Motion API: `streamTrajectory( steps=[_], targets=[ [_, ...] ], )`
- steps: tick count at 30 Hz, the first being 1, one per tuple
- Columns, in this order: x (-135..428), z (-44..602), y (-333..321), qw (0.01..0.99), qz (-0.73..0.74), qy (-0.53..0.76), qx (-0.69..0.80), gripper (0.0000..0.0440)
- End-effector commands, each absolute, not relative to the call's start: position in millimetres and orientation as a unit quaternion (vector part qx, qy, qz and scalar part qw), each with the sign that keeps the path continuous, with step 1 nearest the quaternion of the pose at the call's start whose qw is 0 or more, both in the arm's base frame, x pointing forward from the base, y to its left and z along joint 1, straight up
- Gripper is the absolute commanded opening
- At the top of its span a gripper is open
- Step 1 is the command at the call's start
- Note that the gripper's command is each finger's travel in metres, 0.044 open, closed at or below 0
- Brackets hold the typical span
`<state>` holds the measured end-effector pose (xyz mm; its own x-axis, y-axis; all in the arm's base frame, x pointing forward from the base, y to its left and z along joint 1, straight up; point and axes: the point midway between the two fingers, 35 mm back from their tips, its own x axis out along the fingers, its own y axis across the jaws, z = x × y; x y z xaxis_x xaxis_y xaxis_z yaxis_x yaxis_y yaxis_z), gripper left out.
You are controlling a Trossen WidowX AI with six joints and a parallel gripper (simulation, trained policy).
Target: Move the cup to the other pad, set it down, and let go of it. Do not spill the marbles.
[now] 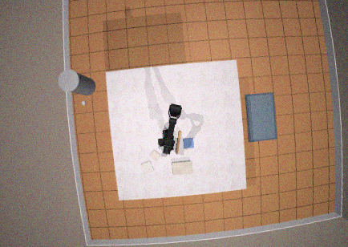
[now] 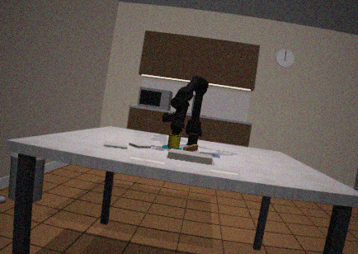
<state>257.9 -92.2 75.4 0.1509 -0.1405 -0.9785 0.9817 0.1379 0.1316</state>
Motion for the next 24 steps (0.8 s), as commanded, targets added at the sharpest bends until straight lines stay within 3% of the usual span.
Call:
streamTrajectory(
  steps=[1,24],
  targets=[
    [256,78,-91,0.603,-0.46,0.448,0.474,0.0177],
    [241,125,-91,0.618,-0.437,0.396,0.519,0.0278]
  ],
)
